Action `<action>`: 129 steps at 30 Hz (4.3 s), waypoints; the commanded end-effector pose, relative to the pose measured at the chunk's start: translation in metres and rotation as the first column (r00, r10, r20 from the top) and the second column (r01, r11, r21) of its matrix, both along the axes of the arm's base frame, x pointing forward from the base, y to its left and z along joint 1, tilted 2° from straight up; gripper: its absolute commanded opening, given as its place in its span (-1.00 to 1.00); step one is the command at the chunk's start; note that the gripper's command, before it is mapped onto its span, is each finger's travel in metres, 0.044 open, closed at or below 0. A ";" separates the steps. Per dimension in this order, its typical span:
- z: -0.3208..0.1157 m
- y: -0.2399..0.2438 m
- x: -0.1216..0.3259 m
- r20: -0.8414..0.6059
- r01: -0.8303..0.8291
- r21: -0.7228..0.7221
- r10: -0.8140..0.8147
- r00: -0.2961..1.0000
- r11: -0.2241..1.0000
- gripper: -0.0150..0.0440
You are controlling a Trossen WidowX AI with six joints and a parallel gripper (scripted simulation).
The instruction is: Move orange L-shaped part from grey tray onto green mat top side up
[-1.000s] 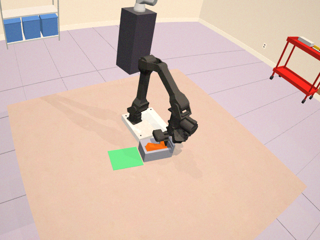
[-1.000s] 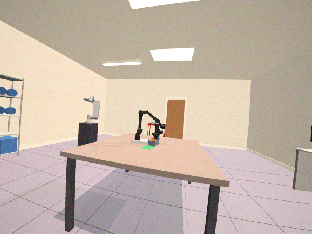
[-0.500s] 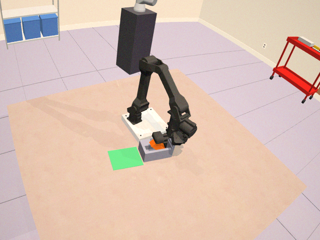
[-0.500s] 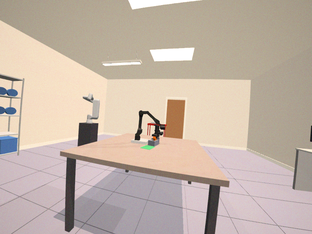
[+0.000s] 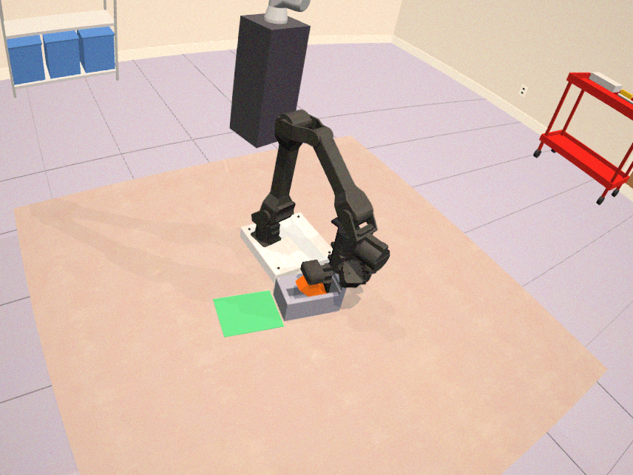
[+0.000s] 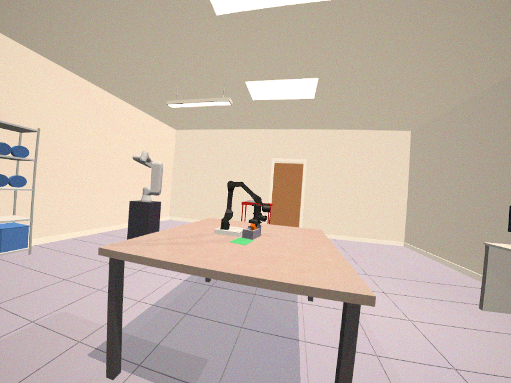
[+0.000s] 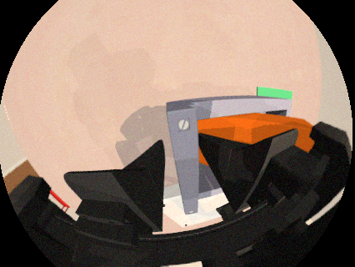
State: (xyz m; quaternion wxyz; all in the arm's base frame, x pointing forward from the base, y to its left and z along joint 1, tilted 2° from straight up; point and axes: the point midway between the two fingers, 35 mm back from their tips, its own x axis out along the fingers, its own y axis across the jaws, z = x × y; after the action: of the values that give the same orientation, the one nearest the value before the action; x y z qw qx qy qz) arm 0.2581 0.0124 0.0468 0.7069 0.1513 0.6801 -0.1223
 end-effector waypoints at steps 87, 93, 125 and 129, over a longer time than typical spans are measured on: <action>0.100 -0.077 -0.024 -0.021 -0.998 -0.067 1.000 0.007 0.005 0.46; 0.075 -0.077 -0.023 -0.021 -0.998 -0.067 1.000 0.007 0.005 0.46; 0.029 -0.076 -0.021 -0.020 -0.998 -0.067 1.000 0.007 0.005 0.46; 0.026 -0.076 -0.021 -0.020 -0.998 -0.067 1.000 0.007 0.005 0.46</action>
State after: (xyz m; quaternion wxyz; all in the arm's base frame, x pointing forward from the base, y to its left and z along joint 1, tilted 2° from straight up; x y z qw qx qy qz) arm 0.2370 -0.0634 0.0767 0.6038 -0.3937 0.5717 0.3918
